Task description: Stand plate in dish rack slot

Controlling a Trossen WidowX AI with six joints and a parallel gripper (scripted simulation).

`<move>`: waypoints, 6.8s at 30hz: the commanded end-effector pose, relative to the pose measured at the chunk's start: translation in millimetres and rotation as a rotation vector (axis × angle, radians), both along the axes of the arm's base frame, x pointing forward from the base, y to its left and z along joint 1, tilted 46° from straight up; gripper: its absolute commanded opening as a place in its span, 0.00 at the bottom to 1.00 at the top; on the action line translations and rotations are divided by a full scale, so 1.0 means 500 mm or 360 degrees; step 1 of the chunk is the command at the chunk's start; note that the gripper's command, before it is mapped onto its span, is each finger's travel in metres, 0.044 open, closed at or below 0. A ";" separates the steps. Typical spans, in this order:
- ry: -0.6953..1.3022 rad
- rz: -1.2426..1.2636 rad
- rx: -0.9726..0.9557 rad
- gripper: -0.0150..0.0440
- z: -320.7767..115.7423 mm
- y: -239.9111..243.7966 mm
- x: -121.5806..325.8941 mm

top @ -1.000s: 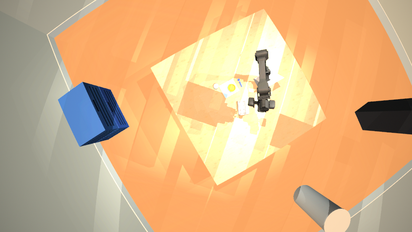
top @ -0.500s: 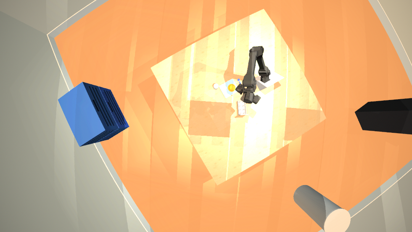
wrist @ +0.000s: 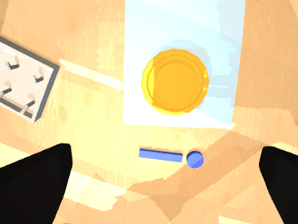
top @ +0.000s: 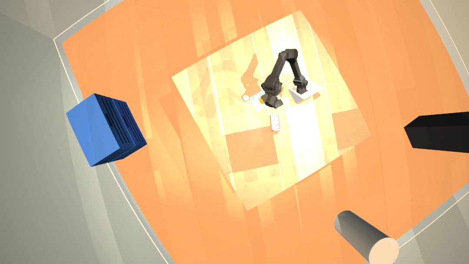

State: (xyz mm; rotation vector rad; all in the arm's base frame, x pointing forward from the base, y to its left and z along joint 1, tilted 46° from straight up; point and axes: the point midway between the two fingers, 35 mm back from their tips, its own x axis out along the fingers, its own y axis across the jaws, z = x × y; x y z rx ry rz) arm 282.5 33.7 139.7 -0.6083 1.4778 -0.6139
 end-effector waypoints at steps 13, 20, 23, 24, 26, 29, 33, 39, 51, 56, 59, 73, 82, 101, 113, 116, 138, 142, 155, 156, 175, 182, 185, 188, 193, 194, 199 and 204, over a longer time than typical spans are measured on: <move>-0.0038 -0.0041 -0.0040 0.93 -0.129 -0.194 0.004; -0.0038 -0.0041 -0.0040 0.93 -0.130 -0.196 0.004; -0.0038 -0.0042 -0.0039 0.93 -0.137 -0.202 0.004; -0.0038 -0.0042 -0.0038 0.93 -0.139 -0.204 0.005; -0.0038 -0.0042 -0.0038 0.93 -0.144 -0.209 0.005; -0.0038 -0.0042 -0.0037 0.93 -0.151 -0.216 0.005; -0.0038 -0.0042 -0.0037 0.93 -0.161 -0.225 0.005; -0.0038 -0.0042 -0.0038 0.93 -0.174 -0.238 0.004; -0.0038 -0.0041 -0.0042 0.93 -0.201 -0.265 0.000; -0.0038 -0.0041 -0.0044 0.93 -0.211 -0.276 -0.003; -0.0038 -0.0041 -0.0044 0.93 -0.212 -0.278 -0.003; -0.0038 -0.0041 -0.0044 0.85 -0.212 -0.278 -0.003; -0.0035 -0.0034 -0.0036 0.58 -0.198 -0.259 0.005; -0.0003 0.0010 -0.0014 0.25 -0.086 -0.122 0.032; 0.0016 0.0024 -0.0034 0.25 -0.021 -0.051 0.035; 0.0019 0.0028 -0.0041 0.25 -0.005 -0.035 0.034; -0.0493 -0.0498 -0.0021 0.25 -0.144 0.137 -0.082; -0.0517 -0.0522 -0.0023 0.25 -0.150 0.141 -0.089; -0.0208 -0.0497 0.0139 0.25 -0.194 0.112 -0.096; -0.0175 -0.0492 0.0162 0.25 -0.199 0.109 -0.096; 0.0316 -0.0264 0.0696 0.25 -0.281 0.065 -0.106; 0.0417 -0.0119 0.0917 0.25 -0.305 0.053 -0.106; 0.0446 -0.0047 0.1010 0.25 -0.314 0.048 -0.106; 0.0467 0.0031 0.1102 0.25 -0.323 0.043 -0.105; 0.0483 0.0175 0.1249 0.25 -0.336 0.036 -0.104; 0.0483 0.0205 0.1278 0.25 -0.338 0.034 -0.103; 0.0471 0.0368 0.1410 0.25 -0.348 0.027 -0.101; 0.0438 0.0544 0.1526 0.25 -0.356 0.019 -0.098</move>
